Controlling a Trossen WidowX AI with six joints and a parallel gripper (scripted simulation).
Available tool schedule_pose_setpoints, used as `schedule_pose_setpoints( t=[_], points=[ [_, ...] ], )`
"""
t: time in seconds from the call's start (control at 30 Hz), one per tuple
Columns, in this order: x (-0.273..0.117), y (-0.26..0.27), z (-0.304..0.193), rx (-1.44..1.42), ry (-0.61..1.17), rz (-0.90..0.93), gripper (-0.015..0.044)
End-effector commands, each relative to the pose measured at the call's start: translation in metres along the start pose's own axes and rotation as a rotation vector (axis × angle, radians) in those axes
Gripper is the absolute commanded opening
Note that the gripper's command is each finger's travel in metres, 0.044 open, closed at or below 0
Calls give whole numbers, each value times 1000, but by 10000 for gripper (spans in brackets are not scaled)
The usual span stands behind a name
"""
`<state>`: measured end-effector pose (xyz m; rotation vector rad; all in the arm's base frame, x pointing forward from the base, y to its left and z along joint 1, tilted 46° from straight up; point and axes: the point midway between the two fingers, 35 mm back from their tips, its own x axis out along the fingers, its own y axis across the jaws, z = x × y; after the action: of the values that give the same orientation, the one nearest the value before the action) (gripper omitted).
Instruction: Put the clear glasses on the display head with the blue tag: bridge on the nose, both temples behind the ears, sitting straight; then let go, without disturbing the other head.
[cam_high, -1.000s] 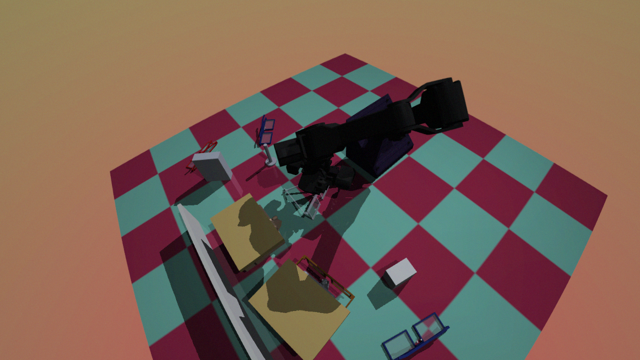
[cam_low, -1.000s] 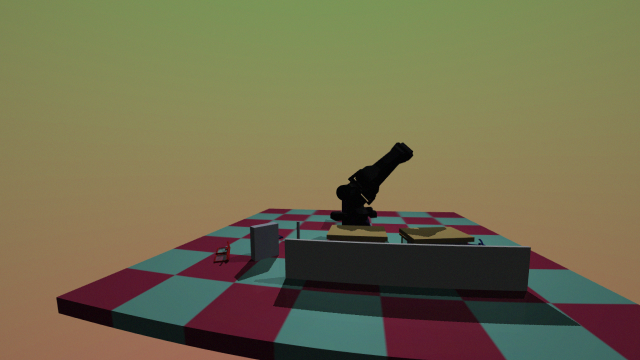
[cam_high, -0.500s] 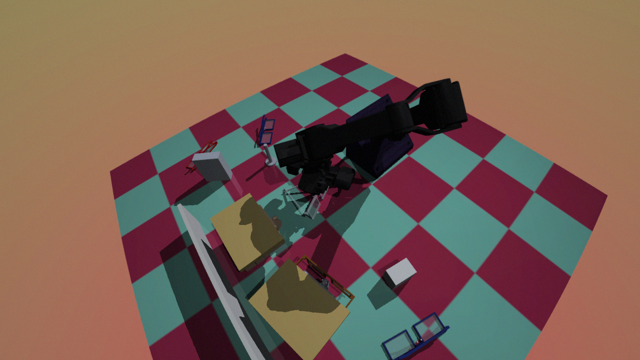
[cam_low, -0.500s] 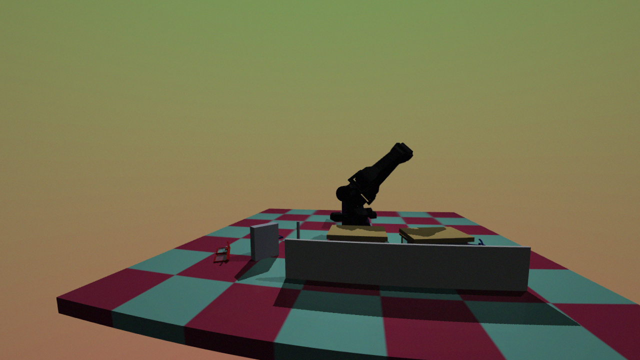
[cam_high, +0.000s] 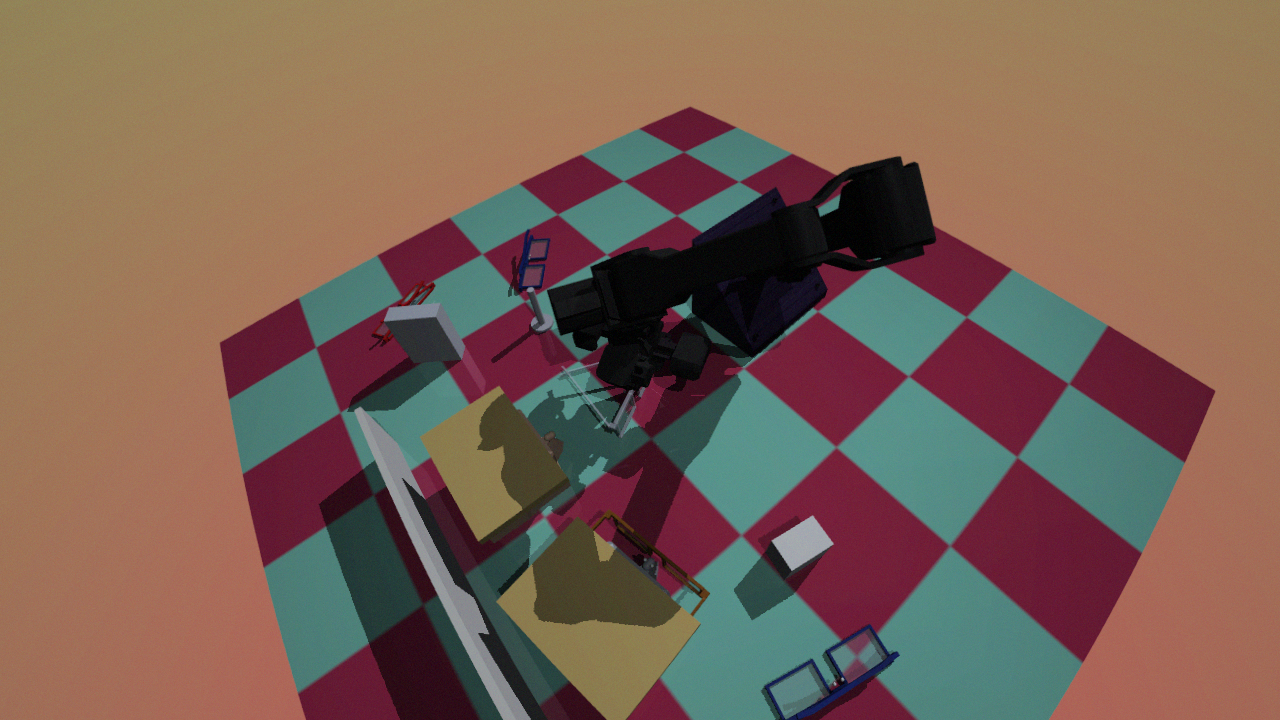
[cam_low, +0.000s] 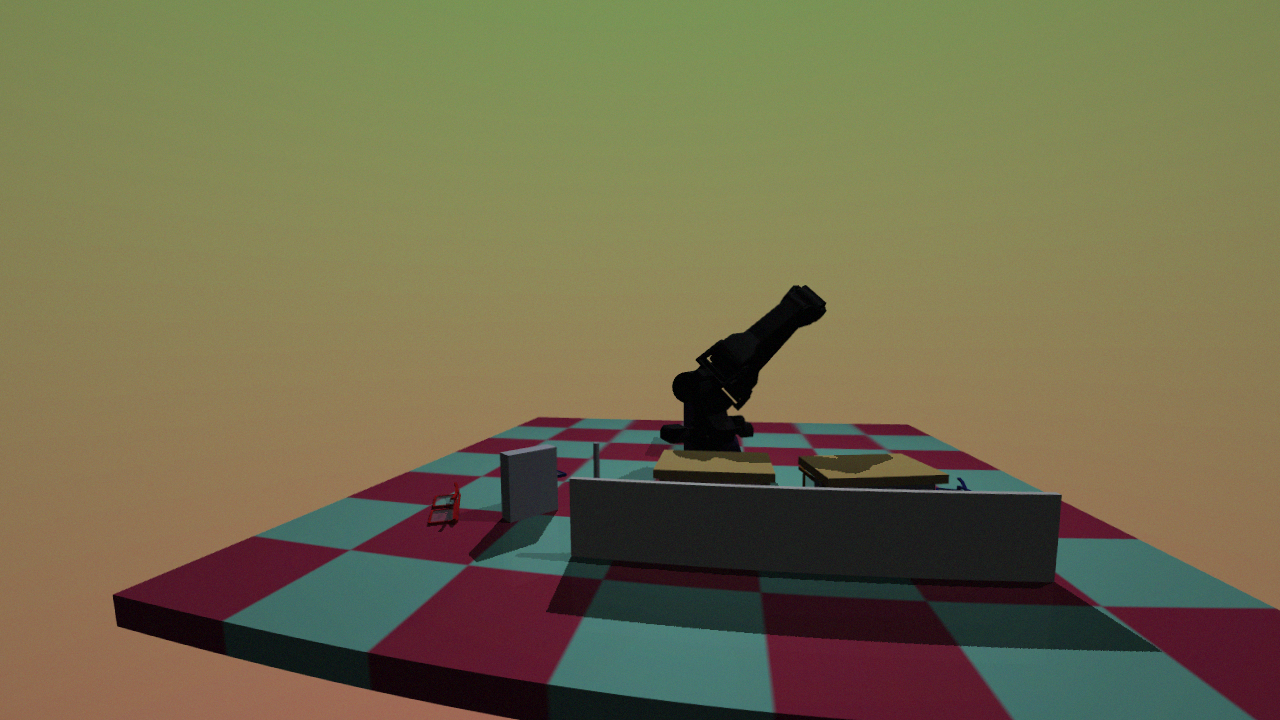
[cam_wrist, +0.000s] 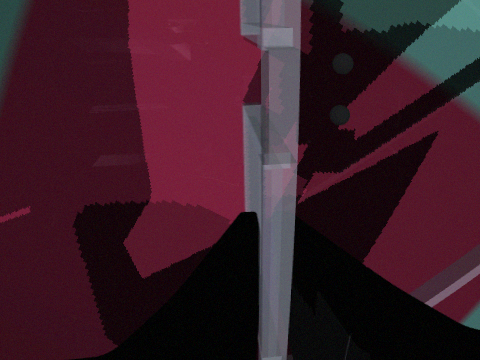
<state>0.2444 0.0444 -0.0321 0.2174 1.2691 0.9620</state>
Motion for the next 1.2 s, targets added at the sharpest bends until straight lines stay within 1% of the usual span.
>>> schedule_pose_setpoints(
  t=[0.0,0.2,0.73,0.97,1.17],
  points=[
    [0,0,0,0,1,1,0],
    [-9,-2,1,1,1,-2,0],
    [-97,-10,5,1,1,-2,0],
    [-103,-14,6,1,0,-2,0],
    [-106,-38,1,2,1,-7,0]
  ],
)
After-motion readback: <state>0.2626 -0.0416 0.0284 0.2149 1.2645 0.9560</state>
